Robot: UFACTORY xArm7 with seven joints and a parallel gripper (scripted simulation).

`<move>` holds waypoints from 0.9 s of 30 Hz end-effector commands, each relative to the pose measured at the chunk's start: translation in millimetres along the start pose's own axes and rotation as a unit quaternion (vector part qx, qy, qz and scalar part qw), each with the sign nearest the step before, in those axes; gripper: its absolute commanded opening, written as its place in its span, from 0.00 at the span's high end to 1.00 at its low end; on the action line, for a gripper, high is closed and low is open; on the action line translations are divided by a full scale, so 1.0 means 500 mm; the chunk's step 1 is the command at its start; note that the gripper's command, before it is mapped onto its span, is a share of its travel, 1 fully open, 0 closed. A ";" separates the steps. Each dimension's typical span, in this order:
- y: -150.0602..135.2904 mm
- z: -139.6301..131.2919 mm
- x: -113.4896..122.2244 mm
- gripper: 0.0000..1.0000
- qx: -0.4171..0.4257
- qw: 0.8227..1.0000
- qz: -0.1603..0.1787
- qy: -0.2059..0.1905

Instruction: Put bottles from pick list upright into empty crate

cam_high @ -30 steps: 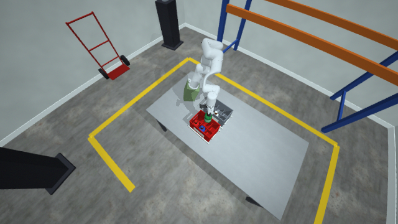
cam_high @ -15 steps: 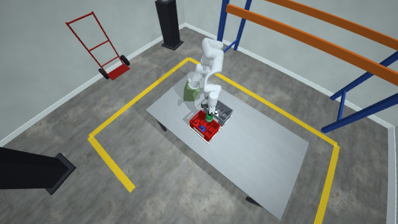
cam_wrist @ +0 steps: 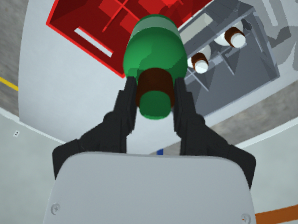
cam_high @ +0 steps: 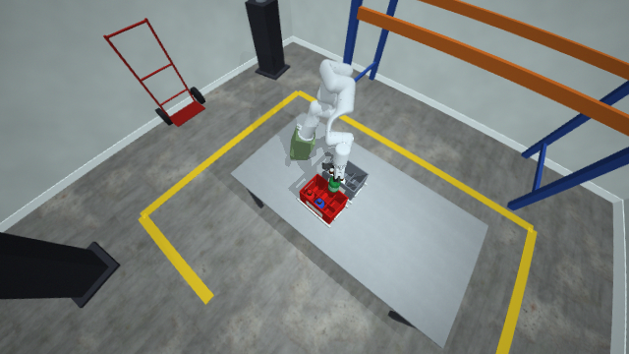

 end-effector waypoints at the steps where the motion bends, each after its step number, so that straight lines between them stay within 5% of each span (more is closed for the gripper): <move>1: 0.000 -0.018 0.004 1.00 0.000 1.000 0.003 0.000; 27: 0.012 -0.109 0.004 1.00 0.000 1.000 0.002 0.000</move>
Point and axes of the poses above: the point where the finger pads meet when closed, its own x axis back along the fingers, its own y axis across the jaws, z = x × y, the point moved 5 cm from there along x, back along the fingers, and after that the axes turned 7 degrees about x, right-handed, at the moved point
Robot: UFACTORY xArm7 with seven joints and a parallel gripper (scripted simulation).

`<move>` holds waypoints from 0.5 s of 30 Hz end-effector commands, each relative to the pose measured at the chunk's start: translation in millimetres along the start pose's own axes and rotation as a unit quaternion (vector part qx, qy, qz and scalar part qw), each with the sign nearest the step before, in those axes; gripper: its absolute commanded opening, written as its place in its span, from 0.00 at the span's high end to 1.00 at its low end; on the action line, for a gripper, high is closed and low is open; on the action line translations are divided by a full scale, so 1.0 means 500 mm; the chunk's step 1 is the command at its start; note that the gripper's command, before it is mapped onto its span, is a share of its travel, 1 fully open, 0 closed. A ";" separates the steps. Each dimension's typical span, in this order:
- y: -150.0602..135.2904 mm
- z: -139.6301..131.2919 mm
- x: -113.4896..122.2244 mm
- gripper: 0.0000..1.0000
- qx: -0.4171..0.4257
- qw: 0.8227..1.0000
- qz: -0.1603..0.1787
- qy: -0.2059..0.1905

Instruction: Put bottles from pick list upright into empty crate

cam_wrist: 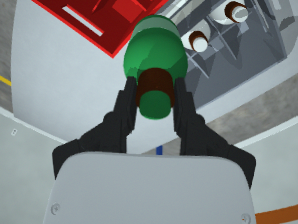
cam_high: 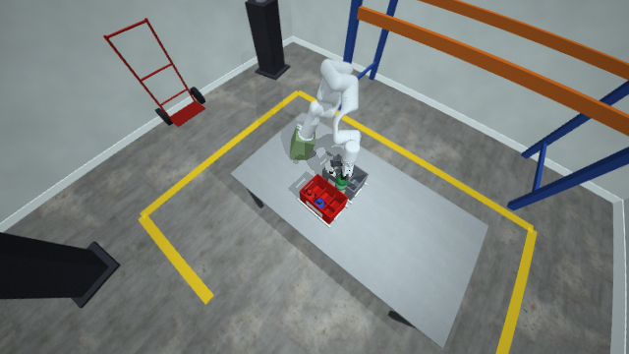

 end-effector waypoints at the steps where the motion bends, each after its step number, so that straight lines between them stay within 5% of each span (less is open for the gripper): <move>1: -0.002 -0.010 0.004 1.00 0.000 1.000 0.003 0.000; 15: 0.006 -0.066 0.004 1.00 0.000 1.000 0.003 0.000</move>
Point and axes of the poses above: the point where the finger pads meet when closed, its own x axis back along the fingers, its own y axis across the jaws, z = x × y, the point moved 5 cm from there along x, back along the fingers, and after that the axes turned 7 degrees about x, right-handed, at the moved point
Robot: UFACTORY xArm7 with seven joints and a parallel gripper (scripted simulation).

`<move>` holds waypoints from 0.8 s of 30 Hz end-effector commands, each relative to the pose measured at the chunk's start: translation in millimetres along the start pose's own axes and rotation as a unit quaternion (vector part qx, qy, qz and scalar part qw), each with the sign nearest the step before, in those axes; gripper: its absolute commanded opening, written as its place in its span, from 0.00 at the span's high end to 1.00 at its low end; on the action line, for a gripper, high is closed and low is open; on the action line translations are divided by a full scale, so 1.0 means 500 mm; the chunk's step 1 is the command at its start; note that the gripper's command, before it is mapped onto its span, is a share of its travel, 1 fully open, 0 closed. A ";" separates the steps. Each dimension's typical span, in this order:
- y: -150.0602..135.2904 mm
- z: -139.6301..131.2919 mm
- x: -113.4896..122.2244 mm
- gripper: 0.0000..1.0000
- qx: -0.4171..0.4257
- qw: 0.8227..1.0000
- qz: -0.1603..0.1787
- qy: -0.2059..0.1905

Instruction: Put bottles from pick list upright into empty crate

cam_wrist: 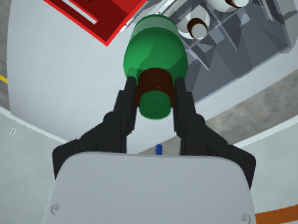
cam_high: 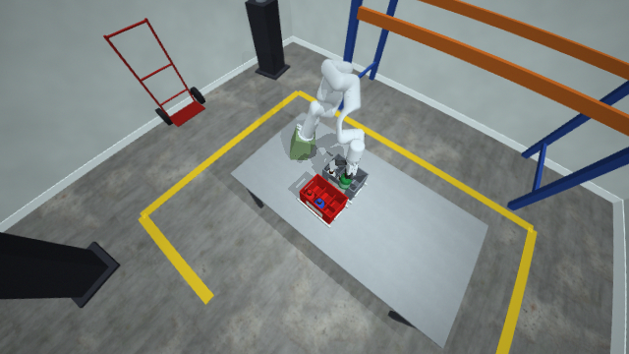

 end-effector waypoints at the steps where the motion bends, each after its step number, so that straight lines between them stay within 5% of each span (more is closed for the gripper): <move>1: -0.001 -0.018 0.004 1.00 0.000 1.000 0.003 0.000; 24: 0.010 -0.094 0.004 1.00 0.000 1.000 0.002 0.000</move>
Point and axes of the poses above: the point where the finger pads meet when closed, its own x axis back along the fingers, its own y axis across the jaws, z = x × y, the point moved 5 cm from there along x, back along the fingers, and after that the axes turned 7 degrees about x, right-handed, at the moved point
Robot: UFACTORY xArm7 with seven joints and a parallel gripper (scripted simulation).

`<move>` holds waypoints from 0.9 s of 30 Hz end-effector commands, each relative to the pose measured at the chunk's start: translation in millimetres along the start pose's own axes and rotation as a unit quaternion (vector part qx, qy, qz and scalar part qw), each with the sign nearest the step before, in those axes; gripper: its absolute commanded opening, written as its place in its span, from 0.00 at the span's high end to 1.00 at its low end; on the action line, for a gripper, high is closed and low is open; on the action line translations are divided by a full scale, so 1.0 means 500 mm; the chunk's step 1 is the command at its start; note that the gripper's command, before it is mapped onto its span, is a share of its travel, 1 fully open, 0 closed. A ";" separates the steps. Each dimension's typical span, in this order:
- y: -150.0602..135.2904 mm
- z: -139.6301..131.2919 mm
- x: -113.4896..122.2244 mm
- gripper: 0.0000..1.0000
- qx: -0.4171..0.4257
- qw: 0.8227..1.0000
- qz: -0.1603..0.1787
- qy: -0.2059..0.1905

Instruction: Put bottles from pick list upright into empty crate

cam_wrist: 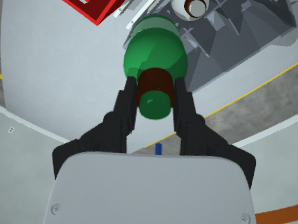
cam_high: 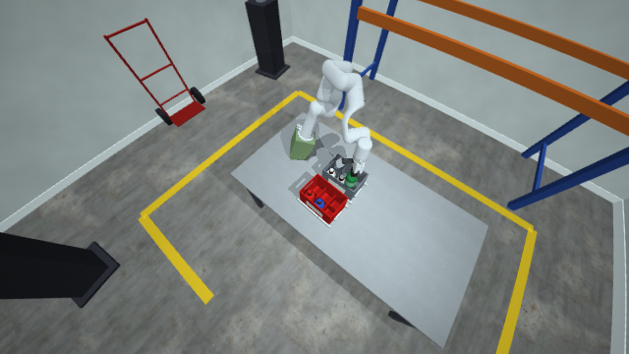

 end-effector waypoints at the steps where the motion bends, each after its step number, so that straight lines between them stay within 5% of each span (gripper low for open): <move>1: -0.001 -0.017 0.004 1.00 0.000 1.000 0.002 0.000; 27: 0.006 -0.045 0.004 1.00 0.000 1.000 0.002 0.000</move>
Point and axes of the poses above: the point where the finger pads meet when closed, its own x axis back along the fingers, its own y axis across the jaws, z = x × y, the point moved 5 cm from there along x, back along the fingers, and after that the axes turned 7 degrees about x, right-handed, at the moved point
